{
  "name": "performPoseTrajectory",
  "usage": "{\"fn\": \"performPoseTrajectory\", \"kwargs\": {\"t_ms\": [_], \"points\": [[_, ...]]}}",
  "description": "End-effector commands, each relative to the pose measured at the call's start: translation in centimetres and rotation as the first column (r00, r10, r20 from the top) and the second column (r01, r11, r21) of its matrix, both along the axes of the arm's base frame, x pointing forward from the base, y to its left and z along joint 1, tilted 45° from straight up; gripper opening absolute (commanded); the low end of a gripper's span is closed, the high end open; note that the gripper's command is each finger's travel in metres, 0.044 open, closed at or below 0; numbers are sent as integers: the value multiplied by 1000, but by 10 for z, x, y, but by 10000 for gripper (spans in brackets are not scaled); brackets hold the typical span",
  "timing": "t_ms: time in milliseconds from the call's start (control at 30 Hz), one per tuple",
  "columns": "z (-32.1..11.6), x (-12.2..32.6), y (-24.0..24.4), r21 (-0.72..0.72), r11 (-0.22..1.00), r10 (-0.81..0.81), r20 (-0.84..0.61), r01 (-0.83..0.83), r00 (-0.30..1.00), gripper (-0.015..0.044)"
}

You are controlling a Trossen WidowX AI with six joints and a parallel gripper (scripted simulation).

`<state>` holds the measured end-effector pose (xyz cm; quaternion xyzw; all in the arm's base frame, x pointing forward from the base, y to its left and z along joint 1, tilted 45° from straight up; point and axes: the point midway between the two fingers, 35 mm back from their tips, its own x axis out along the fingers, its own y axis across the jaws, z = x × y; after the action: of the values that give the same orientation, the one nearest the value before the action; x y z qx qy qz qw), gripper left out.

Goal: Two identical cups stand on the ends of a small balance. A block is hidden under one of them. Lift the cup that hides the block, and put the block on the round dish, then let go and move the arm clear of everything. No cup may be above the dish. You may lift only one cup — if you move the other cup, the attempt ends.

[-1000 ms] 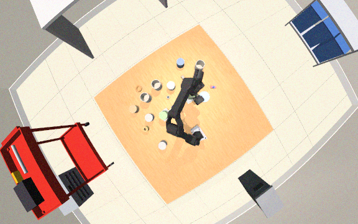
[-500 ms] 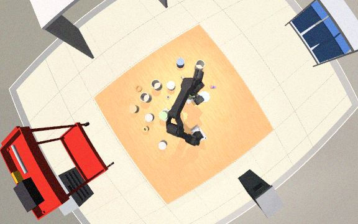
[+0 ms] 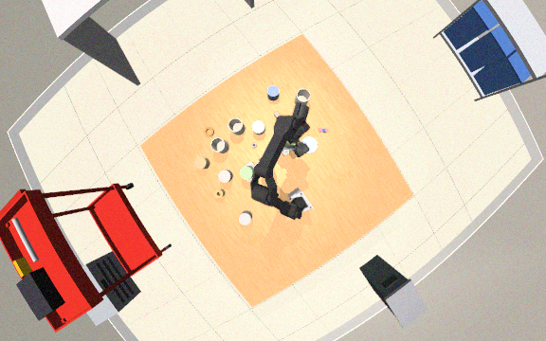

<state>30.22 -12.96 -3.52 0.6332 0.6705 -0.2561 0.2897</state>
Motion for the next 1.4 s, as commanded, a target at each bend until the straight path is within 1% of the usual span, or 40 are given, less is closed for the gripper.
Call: {"fn": "performPoseTrajectory", "kwargs": {"t_ms": [0,267,467,533,767,1000,1367], "points": [[-16,-11,-12,-9,1000,-2,2,2,1000,0],[-102,-86,-55,-31,999,-4,0,4,1000,0],[-159,-151,-60,-26,1000,0,-1,0,1000,0],[-170,-165,-58,-22,1000,1,0,-1,1000,0],[-174,-167,-56,-21,1000,1,0,-1,1000,0],[-199,-168,-32,-21,1000,1,1,-1,1000,0],[-206,-168,-25,-20,1000,1,1,-1,1000,0]]}}
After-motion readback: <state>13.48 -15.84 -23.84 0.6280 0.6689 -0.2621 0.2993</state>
